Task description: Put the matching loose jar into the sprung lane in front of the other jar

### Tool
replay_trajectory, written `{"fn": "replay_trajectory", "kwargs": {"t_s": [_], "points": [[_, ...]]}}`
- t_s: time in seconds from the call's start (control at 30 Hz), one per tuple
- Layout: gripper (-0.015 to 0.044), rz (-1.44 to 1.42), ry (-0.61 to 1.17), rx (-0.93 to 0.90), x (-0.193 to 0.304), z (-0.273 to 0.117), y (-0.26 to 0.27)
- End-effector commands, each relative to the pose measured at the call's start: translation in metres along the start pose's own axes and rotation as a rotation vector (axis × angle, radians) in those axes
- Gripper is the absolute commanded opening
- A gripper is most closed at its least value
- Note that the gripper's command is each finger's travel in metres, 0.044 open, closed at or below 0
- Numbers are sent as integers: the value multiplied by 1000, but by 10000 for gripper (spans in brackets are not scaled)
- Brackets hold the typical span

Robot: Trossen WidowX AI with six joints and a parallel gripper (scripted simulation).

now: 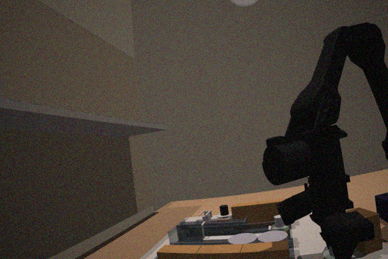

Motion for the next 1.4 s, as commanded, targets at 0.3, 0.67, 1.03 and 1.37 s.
{"fn": "replay_trajectory", "kwargs": {"t_s": [0.3, 0.67, 1.03, 1.37], "points": [[32, -4, -3, 2, -4, -13, 2], [0, -4, -3, 1, -10, -77, 6], [0, 0, -3, 2, -12, -101, -6], [0, 18, -4, 9, -25, -86, -53]]}}
Point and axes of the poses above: the point midway between the two fingers, 35 mm back from their tips, its own z axis out along the fingers, its own y axis across the jaws, x = y × z, the point moved 1 cm from there along -z, back along the fingers, and after that the axes turned 6 degrees about -z, right-handed, at the moved point
